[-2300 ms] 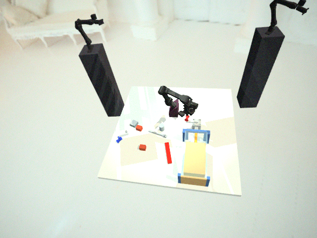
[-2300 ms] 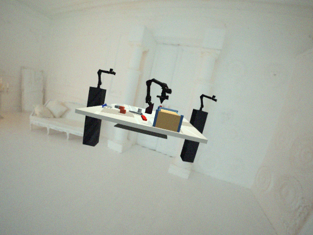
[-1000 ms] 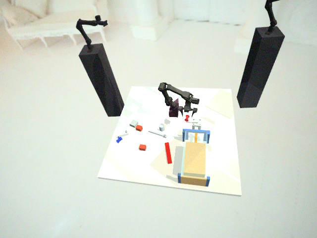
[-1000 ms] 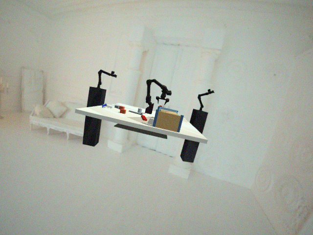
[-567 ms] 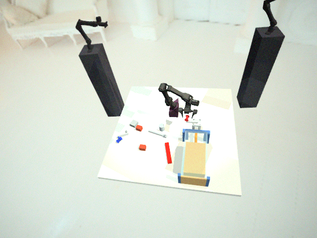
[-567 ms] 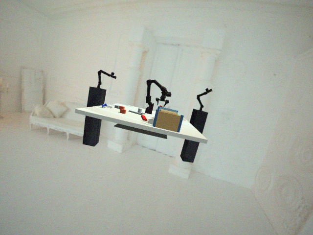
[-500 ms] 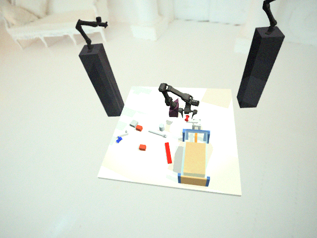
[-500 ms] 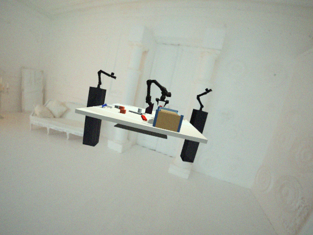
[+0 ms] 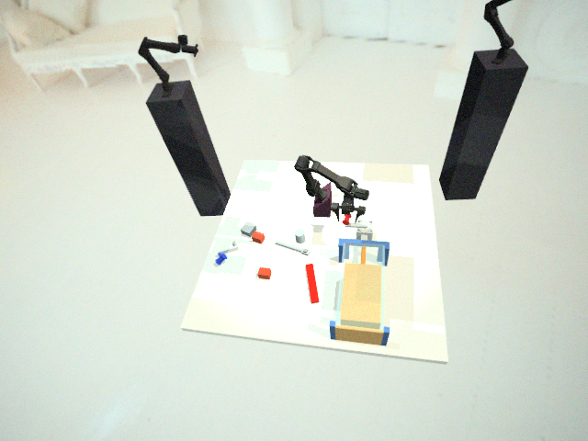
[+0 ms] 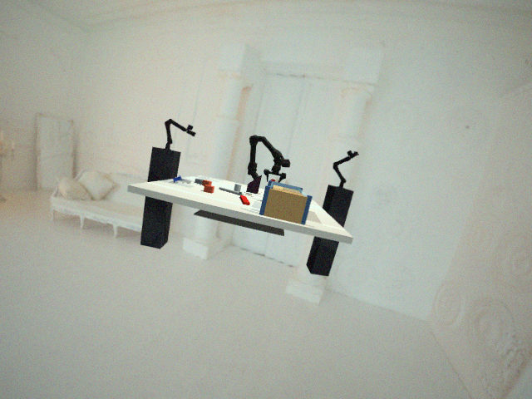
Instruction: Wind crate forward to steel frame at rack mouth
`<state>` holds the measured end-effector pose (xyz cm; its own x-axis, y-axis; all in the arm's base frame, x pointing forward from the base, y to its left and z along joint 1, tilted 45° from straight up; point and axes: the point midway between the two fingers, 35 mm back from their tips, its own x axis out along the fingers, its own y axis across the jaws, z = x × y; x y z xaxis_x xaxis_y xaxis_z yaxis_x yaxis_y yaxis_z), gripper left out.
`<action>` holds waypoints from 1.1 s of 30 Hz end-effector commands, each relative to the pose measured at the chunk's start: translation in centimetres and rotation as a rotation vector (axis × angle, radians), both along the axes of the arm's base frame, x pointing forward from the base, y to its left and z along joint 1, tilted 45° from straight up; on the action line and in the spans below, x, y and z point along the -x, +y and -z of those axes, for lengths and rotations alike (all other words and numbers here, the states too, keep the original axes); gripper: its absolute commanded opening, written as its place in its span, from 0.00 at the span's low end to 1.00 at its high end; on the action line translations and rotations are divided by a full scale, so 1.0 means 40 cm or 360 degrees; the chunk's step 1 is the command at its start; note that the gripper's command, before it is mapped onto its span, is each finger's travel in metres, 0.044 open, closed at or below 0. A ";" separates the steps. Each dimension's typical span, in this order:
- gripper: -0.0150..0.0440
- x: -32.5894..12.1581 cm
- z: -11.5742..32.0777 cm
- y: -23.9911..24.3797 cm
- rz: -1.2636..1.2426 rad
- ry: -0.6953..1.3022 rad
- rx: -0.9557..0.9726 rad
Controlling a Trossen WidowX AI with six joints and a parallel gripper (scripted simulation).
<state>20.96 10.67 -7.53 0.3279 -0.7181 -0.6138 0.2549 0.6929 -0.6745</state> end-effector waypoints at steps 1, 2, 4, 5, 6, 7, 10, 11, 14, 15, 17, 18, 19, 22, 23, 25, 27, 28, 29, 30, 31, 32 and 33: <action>1.00 0.005 0.010 -0.016 -0.0005 0.0013 0.0020; 1.00 0.006 0.011 -0.017 -0.0005 0.0013 0.0020; 1.00 0.006 0.011 -0.017 -0.0005 0.0013 0.0020; 0.96 0.003 0.007 -0.010 0.0003 0.0004 0.0006; 0.91 0.003 0.007 -0.010 0.0003 0.0004 0.0006; 0.87 0.003 0.007 -0.010 0.0003 0.0004 0.0006; 0.73 0.003 0.007 -0.010 0.0003 0.0004 0.0006; 0.69 0.003 0.007 -0.010 0.0003 0.0004 0.0006; 0.56 0.003 0.007 -0.010 0.0003 0.0004 0.0006; 0.51 0.003 0.007 -0.010 0.0003 0.0004 0.0006; 0.42 0.003 0.007 -0.010 0.0003 0.0004 0.0006; 0.38 0.003 0.007 -0.010 0.0003 0.0004 0.0006; 0.33 0.003 0.007 -0.010 0.0003 0.0004 0.0006; 0.30 0.003 0.007 -0.010 0.0003 0.0004 0.0006; 0.25 0.003 0.007 -0.010 0.0003 0.0004 0.0006; 0.25 0.003 0.007 -0.010 0.0003 0.0004 0.0006; 0.25 0.003 0.007 -0.010 0.0003 0.0004 0.0006; 0.25 0.003 0.009 -0.013 -0.0001 0.0008 0.0013; 0.25 0.004 0.011 -0.017 -0.0005 0.0013 0.0020; 0.25 0.004 0.011 -0.017 -0.0005 0.0013 0.0020; 0.25 0.004 0.011 -0.017 -0.0005 0.0013 0.0020; 0.25 0.004 0.011 -0.017 -0.0005 0.0013 0.0020; 0.25 0.004 0.011 -0.017 -0.0005 0.0013 0.0020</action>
<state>20.84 10.13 -7.81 0.3256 -0.7235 -0.6087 0.2525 0.6869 -0.6814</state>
